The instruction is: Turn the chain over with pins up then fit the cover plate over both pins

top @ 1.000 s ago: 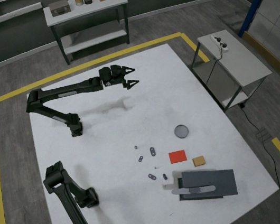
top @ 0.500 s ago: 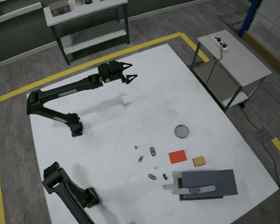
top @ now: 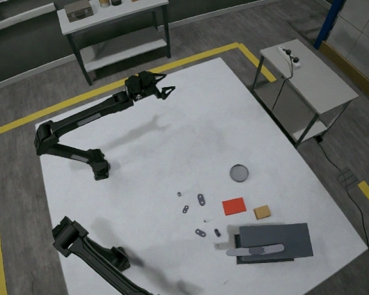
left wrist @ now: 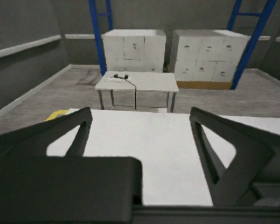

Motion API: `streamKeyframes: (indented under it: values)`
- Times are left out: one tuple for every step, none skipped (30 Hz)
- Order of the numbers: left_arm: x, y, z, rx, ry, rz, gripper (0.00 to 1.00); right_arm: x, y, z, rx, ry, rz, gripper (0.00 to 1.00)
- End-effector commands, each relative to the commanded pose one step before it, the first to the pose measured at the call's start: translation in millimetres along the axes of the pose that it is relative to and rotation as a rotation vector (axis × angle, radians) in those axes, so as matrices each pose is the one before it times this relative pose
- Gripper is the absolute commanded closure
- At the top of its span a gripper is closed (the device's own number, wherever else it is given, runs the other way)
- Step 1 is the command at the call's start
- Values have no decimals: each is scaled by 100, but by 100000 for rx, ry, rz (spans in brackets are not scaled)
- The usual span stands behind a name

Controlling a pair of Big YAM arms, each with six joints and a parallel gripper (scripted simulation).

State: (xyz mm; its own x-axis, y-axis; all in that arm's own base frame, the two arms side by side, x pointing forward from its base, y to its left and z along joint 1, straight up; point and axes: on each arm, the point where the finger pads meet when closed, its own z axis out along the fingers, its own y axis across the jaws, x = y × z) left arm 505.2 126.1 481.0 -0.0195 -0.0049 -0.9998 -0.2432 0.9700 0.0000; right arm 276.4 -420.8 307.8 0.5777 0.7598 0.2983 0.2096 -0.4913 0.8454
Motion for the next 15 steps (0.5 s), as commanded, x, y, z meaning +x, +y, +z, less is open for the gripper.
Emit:
streamKeyframes:
  values:
    - [-5052, 2350, -186, -4276, -9156, 185, 0, 3908, 5323, -528, -9390, 2809, -23951, 0]
    - [-12, 625, -30, -1199, 55, 85, 0, 638, 319, 371, -401, 643, -3416, 0]
    - [-86, 624, -2, -1199, -94, 39, 0, 455, -20, 747, 345, 800, -2972, 0]
    - [-54, 625, -30, -1199, -116, 87, 0, 629, 76, 463, 29, 725, -3093, 0]
    - [0, 0, 0, 0, 0, 0, 0, 0, 0, 0, 0, 0, 0, 0]
    - [0, 0, 0, 0, 0, 0, 0, 0, 0, 0, 0, 0, 0, 0]
    - [206, 416, -87, -801, 668, 52, 0, 465, -246, 226, 1365, 459, -2013, 0]
    - [-392, 659, 51, -1264, -1028, 60, 0, 913, 986, -9, -2648, 427, -4474, 0]
    - [-30, 624, -30, -1199, -77, 93, 0, 824, 856, -192, -1484, 333, -3928, 0]
    - [-48, 624, -30, -1199, -107, 94, 0, 646, 492, 238, -721, 547, -3408, 0]
    - [-187, 802, -44, -1554, -376, 3, 0, 817, 656, 224, -1124, 819, -3766, 0]
    - [-36, 623, -30, -1198, -88, 99, 0, 643, 451, 241, -672, 555, -3297, 0]
    - [-60, 622, -29, -1198, -126, 101, 0, 582, 73, 583, 77, 838, -2832, 0]
    - [-290, 638, -100, -1207, -614, 274, 0, 598, -140, 745, 531, 1002, -2673, 0]
    - [-45, 620, -30, -1197, -101, 110, 0, 643, 114, 491, 92, 859, -2819, 0]
